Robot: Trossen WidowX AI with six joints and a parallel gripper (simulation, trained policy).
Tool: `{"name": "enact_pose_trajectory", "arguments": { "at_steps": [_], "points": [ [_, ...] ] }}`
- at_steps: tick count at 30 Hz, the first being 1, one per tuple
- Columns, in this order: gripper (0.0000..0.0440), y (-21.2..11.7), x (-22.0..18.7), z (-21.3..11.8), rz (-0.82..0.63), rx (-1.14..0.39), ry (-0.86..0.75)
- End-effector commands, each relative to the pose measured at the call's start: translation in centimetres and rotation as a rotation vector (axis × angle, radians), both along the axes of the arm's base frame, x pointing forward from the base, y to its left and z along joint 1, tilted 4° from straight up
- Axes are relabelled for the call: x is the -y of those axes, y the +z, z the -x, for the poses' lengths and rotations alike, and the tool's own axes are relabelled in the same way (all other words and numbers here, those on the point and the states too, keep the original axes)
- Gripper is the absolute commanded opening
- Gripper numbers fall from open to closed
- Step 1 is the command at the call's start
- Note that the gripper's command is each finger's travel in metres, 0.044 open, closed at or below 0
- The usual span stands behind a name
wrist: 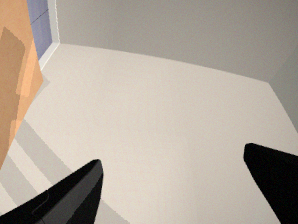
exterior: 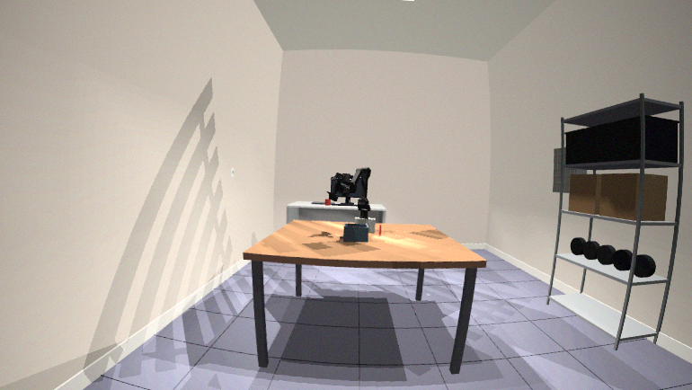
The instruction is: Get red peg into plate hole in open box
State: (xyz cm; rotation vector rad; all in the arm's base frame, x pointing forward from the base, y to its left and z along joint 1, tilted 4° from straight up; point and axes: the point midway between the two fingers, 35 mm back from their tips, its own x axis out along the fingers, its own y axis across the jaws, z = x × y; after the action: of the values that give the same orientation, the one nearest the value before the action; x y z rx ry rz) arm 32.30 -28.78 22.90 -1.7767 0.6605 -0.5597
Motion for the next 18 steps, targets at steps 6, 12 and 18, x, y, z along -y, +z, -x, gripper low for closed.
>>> {"name": "enact_pose_trajectory", "arguments": {
  "at_steps": [6,12,18],
  "points": [
    [0.0440,1.0,-1.6,-2.3,-0.150,0.124,0.040],
    [0.0440,0.9,-4.6,-4.5,-0.336,0.203,0.082],
    [0.0440,0.2,-7.8,-6.3,-0.530,0.258,0.107]
  ]
}}
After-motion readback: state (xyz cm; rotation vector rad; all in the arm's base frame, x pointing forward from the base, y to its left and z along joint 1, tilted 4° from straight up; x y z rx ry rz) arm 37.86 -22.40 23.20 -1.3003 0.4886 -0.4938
